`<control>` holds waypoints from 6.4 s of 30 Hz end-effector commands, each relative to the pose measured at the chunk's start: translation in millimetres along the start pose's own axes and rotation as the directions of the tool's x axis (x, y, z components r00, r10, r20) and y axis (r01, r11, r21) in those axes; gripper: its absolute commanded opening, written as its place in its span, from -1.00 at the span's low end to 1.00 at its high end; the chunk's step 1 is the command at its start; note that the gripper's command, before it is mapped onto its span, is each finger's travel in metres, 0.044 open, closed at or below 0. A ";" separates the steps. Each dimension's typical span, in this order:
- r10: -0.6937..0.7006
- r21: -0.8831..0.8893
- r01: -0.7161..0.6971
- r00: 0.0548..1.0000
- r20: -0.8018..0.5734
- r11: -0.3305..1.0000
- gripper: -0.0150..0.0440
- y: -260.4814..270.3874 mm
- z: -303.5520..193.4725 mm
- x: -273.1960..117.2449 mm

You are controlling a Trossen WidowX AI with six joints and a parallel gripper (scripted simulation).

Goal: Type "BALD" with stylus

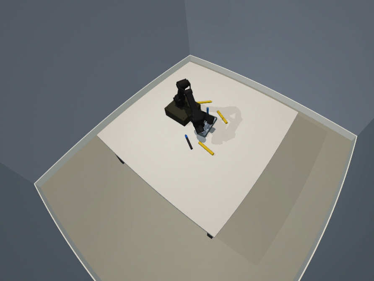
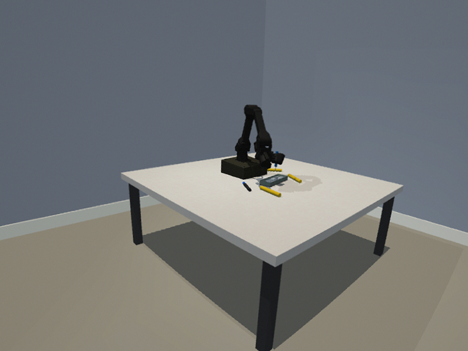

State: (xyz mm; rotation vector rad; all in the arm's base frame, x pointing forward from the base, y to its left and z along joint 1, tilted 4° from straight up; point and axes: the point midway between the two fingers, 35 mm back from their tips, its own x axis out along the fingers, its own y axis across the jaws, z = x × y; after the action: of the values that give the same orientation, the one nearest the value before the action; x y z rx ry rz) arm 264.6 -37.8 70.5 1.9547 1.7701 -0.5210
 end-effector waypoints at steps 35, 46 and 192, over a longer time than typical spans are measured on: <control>-0.074 -0.050 0.073 0.997 -0.010 0.996 -0.31 -4.8 24.4 19.1; -0.074 -0.050 0.073 0.997 -0.010 0.996 -0.22 -4.6 27.8 20.5; -0.072 -0.053 0.071 0.997 -0.017 0.996 -0.22 31.2 9.3 79.5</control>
State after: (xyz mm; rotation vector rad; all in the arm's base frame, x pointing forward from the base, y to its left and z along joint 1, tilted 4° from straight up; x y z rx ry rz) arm 304.0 20.1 22.8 1.8669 1.8516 -0.4743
